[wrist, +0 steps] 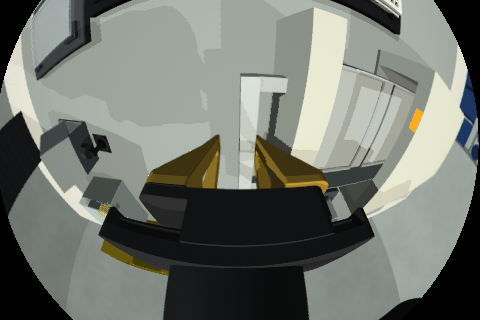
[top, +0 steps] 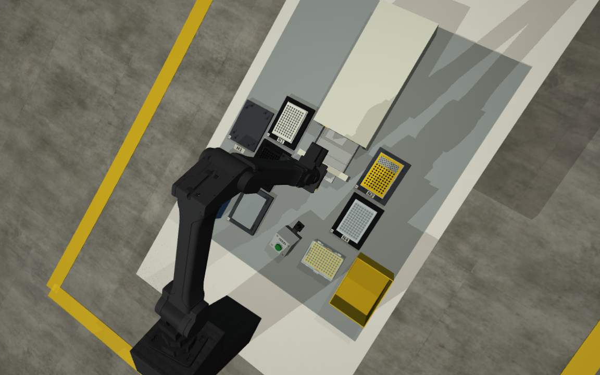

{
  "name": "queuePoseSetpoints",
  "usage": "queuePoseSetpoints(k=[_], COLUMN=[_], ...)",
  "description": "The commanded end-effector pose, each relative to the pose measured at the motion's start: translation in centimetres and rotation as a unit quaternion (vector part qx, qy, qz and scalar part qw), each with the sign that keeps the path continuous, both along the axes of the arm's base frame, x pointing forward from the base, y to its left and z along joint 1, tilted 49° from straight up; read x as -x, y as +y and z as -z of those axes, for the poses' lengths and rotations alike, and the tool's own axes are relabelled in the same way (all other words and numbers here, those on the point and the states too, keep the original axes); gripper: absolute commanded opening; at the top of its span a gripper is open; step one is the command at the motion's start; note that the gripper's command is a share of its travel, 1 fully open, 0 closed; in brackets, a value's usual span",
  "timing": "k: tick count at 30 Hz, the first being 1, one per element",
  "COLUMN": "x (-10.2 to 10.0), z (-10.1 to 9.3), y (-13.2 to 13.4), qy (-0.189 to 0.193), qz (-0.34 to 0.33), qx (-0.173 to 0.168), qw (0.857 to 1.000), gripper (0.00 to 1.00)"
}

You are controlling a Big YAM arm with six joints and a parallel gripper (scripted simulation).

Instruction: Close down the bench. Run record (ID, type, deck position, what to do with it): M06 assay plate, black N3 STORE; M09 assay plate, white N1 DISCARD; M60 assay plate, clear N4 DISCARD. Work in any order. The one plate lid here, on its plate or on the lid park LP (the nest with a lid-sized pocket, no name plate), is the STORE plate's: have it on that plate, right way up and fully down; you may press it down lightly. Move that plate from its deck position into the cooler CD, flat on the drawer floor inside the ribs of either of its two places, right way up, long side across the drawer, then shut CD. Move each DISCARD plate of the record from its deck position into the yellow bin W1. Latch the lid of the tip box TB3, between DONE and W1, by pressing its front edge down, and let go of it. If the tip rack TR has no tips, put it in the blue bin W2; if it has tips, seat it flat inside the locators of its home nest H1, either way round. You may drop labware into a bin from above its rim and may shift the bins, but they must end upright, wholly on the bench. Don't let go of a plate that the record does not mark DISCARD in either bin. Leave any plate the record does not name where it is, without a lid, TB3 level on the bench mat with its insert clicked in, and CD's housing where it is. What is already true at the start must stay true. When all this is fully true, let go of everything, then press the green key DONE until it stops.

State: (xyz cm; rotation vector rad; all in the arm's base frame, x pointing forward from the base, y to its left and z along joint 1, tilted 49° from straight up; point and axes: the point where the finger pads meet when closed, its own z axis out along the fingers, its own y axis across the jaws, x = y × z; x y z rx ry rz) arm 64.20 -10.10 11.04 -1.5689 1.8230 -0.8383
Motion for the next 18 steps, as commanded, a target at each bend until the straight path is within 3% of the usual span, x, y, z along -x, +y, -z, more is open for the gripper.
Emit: queuePoseSetpoints(k=[1, 18], x=[1.5, 2.8], z=[2.6, 4.1], y=[1.0, 1.2], qy=[0.021, 0.032], qz=[-0.001, -0.001], qx=[-0.008, -0.010], qw=[1.000, 0.999], gripper=[0.30, 0.30])
